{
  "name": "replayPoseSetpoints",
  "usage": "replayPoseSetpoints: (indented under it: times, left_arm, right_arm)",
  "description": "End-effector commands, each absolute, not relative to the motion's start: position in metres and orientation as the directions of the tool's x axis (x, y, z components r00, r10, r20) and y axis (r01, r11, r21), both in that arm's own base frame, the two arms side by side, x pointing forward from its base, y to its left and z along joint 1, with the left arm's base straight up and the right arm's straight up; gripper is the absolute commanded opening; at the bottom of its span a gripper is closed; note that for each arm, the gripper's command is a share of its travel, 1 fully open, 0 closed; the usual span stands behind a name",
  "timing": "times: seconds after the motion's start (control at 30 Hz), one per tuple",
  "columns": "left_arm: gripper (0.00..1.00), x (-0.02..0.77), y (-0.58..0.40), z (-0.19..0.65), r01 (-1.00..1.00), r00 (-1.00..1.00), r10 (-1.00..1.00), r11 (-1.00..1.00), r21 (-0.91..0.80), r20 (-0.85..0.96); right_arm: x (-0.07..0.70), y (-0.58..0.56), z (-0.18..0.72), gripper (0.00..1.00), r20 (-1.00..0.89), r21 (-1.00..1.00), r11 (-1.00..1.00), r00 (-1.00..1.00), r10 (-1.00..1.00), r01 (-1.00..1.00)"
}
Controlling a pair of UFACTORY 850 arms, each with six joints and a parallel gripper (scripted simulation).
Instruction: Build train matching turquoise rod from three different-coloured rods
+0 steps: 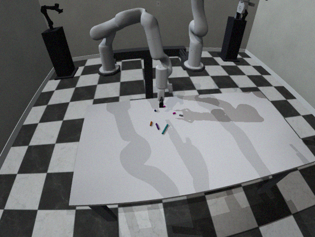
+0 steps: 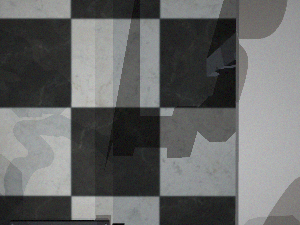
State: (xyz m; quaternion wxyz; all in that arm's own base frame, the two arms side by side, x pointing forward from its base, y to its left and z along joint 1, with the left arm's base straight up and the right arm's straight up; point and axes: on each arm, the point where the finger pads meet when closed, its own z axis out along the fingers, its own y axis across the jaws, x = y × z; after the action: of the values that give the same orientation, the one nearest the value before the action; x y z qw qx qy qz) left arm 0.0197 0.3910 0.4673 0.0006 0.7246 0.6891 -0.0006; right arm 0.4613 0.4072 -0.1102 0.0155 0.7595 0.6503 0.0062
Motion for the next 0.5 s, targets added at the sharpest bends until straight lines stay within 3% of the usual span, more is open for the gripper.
replayPoseSetpoints:
  times: [0.0,0.47]
  left_arm:
    - [1.00,0.020,0.391,0.468,0.999,0.050,0.999,-0.050,0.000,0.000]
    - [1.00,0.020,0.391,0.468,0.999,0.050,0.999,-0.050,0.000,0.000]
  right_arm:
    - [0.466,0.413,-0.111,1.00,0.002,0.002,-0.067,0.067,0.998,0.998]
    - [0.487,0.449,-0.117,1.00,0.001,0.002,0.474,-0.474,0.880,0.880]
